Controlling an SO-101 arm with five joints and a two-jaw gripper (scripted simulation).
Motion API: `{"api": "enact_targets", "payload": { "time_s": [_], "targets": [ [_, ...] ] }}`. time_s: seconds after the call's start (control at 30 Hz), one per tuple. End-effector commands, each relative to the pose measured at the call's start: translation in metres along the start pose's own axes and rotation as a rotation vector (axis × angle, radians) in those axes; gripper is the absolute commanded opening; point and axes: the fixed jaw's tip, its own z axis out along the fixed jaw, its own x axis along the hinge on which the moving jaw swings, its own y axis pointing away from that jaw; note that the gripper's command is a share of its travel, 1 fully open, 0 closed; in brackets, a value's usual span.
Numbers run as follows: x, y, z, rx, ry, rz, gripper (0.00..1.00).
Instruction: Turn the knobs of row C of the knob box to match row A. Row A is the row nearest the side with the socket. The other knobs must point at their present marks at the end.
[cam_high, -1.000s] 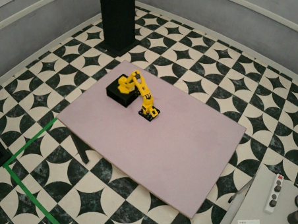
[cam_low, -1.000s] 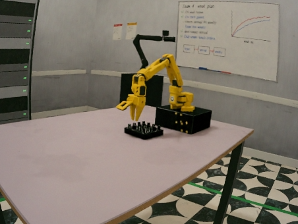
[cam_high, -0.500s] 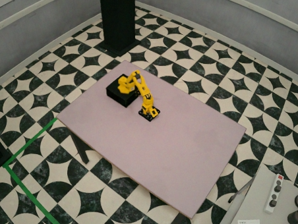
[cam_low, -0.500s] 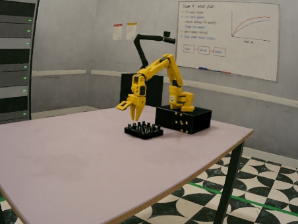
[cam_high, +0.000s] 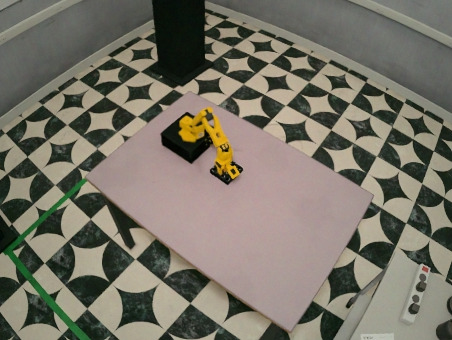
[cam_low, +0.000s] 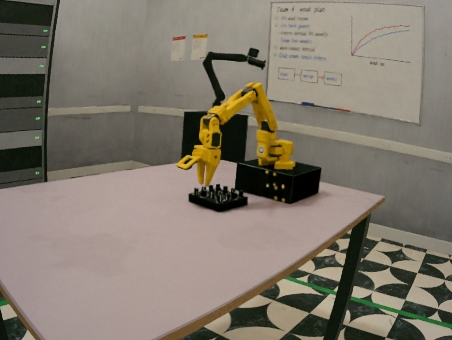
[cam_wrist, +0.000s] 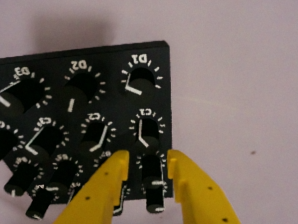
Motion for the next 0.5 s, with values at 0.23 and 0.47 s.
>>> {"api": "enact_targets", "payload": {
  "time_s": [0.23,0.47],
  "targets": [
    [0.003,-0.001,0.015,-0.002,0.012,-0.001,0.10],
    [0.003,-0.001,0.019,-0.002,0.012,-0.001,0.10]
  ]
}}
